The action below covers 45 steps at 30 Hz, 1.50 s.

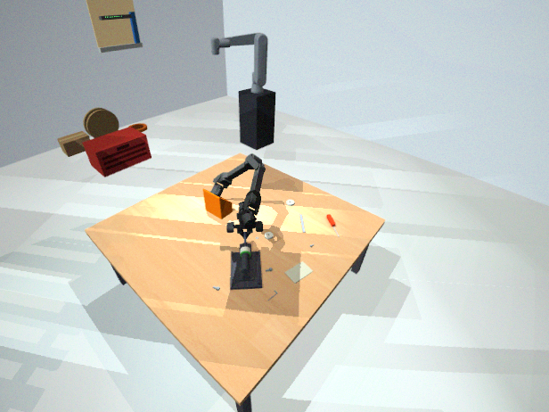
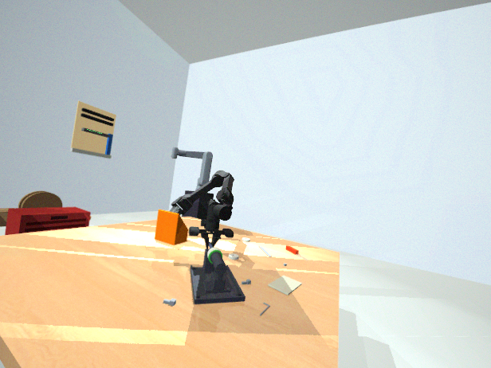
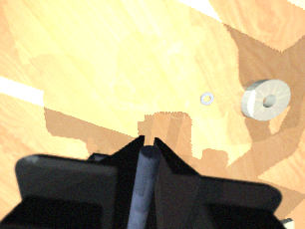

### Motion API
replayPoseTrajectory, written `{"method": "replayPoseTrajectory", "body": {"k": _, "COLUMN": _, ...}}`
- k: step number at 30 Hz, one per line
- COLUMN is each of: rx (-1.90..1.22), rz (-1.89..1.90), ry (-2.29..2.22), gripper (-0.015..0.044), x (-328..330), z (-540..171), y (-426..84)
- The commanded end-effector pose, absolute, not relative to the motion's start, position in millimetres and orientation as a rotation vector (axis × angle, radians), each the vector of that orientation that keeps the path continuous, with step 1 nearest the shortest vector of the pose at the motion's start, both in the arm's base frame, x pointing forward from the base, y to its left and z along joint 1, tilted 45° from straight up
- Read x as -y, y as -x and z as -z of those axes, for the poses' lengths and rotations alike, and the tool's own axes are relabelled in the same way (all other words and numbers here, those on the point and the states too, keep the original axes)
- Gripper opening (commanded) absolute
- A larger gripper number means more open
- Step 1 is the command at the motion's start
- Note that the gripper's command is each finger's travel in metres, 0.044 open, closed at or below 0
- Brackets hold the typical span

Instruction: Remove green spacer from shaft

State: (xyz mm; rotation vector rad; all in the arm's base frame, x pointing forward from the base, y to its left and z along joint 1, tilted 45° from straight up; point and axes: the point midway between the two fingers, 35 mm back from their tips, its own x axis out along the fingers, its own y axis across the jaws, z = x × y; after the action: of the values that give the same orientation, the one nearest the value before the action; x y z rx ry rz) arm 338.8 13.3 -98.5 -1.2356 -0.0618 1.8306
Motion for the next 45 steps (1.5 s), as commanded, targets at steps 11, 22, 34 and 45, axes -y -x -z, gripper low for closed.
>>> {"method": "replayPoseTrajectory", "body": {"k": 11, "rx": 0.063, "rz": -1.829, "ry": 1.230, "gripper": 0.0000, "x": -14.7, "z": 97.2, "y": -337.2}}
{"method": "replayPoseTrajectory", "body": {"k": 22, "rx": 0.063, "rz": -1.829, "ry": 1.230, "gripper": 0.0000, "x": -15.2, "z": 96.6, "y": -336.3}}
{"method": "replayPoseTrajectory", "body": {"k": 34, "rx": 0.063, "rz": -1.829, "ry": 1.230, "gripper": 0.0000, "x": -15.8, "z": 96.0, "y": -335.3}}
{"method": "replayPoseTrajectory", "body": {"k": 45, "rx": 0.063, "rz": -1.830, "ry": 1.230, "gripper": 0.0000, "x": -16.3, "z": 95.4, "y": -334.4}}
